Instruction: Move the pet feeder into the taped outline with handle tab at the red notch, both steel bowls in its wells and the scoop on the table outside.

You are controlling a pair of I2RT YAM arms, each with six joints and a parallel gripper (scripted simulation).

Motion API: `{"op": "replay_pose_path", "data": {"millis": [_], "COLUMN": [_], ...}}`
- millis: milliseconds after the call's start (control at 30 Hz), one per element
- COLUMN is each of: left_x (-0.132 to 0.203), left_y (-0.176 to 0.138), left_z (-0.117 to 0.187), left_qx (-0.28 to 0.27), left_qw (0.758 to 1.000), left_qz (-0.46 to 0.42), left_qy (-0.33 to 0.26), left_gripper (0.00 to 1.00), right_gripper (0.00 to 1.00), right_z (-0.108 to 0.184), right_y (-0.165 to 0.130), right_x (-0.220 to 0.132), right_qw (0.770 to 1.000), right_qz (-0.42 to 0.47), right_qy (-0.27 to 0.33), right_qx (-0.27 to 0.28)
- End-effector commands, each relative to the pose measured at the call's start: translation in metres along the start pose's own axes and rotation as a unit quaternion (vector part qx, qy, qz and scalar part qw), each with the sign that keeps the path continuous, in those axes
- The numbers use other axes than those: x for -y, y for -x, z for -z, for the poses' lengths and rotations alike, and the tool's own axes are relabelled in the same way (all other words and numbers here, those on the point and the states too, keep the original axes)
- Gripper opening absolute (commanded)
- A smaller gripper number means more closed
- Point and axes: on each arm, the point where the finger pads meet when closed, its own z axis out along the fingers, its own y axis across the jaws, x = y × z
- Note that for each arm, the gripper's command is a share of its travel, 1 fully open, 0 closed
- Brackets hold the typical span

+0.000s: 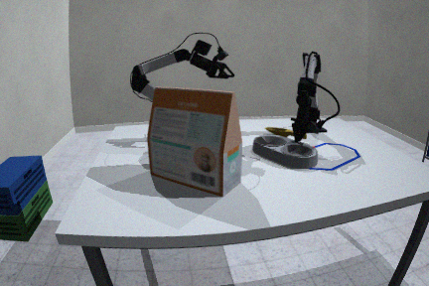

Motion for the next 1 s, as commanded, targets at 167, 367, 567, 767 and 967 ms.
{"op": "replay_pose_path", "data": {"millis": [167,367,567,767,967], "left_x": [-0.018,-0.023,-0.034,-0.037,-0.037], "left_y": [0.011,0.011,0.01,0.009,0.009], "left_z": [0.005,0.006,0.008,0.004,0.004], "left_qx": [0.037,0.047,0.059,0.057,0.057], "left_qw": [0.996,0.992,0.986,0.986,0.986], "left_qz": [0.087,0.12,0.159,0.155,0.155], "left_qy": [0.001,0.002,0.008,0.016,0.016], "left_gripper": [0.09,0.09,0.09,0.09,0.09], "right_gripper": [1.0,1.0,1.0,1.0,1.0], "right_z": [-0.001,-0.001,-0.001,-0.001,-0.001], "right_y": [0.004,0.002,0.002,0.002,0.002], "right_x": [-0.003,-0.001,-0.001,-0.001,-0.001], "right_qw": [1.0,1.0,1.0,1.0,1.0], "right_qz": [0.001,0.0,0.0,0.0,0.0], "right_qy": [0.007,0.002,0.002,0.002,0.002], "right_qx": [0.008,0.002,0.002,0.002,0.002]}}
